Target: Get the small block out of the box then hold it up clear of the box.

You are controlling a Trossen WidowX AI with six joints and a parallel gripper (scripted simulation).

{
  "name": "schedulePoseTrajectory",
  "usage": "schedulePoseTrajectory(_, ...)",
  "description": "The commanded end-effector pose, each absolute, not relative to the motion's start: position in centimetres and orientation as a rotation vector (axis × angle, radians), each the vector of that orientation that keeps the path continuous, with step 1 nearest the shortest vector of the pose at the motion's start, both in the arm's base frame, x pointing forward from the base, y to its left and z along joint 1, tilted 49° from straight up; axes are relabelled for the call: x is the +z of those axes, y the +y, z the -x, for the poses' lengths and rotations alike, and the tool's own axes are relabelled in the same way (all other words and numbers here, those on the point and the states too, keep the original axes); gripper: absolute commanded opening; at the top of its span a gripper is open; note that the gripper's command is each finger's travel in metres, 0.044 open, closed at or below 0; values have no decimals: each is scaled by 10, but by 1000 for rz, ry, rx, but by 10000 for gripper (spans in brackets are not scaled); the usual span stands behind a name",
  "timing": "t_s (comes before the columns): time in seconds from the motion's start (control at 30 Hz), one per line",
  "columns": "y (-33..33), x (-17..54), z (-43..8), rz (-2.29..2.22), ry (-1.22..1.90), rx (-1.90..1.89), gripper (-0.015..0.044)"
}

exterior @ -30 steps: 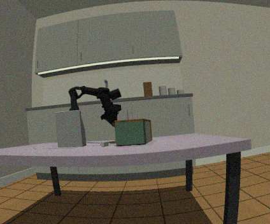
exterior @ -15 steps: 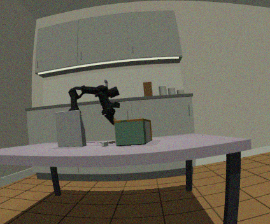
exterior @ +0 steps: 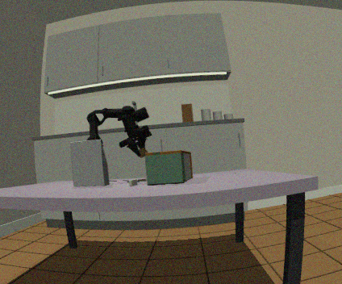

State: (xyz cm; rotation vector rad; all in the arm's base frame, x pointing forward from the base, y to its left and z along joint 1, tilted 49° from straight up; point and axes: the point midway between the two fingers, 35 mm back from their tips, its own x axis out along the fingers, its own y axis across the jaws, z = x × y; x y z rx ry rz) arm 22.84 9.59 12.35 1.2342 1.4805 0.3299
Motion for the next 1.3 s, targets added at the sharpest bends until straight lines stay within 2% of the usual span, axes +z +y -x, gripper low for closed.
schedulePoseTrajectory(0.0,93,127,-228,-1388,1529,218,0)
schedulePoseTrajectory(0.67,79,137,-220,-2102,1706,-427,0)
schedulePoseTrajectory(1.27,67,149,-215,-2677,1732,-1155,0)
